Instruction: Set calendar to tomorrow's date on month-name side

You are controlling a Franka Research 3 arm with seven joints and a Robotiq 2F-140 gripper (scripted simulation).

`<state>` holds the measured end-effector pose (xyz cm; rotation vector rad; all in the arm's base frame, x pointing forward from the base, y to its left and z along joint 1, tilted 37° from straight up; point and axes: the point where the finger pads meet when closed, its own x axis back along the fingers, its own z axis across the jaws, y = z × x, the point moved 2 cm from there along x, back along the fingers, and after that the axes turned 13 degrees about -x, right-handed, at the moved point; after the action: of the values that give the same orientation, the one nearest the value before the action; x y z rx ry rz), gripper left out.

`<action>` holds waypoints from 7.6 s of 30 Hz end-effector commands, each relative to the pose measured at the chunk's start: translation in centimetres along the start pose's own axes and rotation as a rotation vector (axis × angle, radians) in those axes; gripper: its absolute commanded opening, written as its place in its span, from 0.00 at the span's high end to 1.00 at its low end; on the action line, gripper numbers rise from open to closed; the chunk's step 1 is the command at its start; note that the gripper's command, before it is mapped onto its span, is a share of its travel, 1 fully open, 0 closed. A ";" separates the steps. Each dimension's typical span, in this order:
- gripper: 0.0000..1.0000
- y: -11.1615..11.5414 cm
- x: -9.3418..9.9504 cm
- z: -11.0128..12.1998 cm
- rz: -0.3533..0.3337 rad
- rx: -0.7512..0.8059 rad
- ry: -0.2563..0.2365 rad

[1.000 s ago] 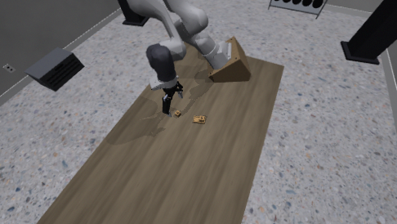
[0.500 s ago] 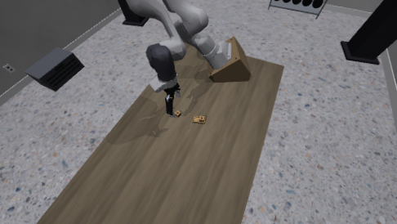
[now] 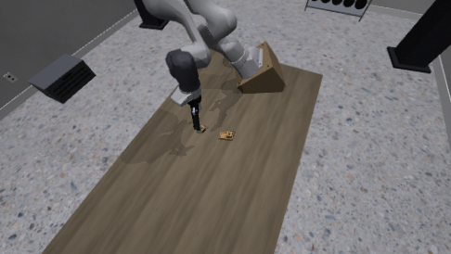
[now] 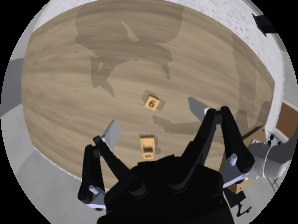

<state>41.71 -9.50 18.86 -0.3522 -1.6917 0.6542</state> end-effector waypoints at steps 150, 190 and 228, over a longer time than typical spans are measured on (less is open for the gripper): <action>0.72 0.0 0.7 0.0 -0.014 2.361 -0.006; 0.72 0.0 0.1 0.0 -0.013 2.360 -0.004; 0.72 0.0 -4.3 0.0 -0.013 2.360 -0.004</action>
<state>42.27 -11.91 15.46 1.3037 -0.0315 1.9931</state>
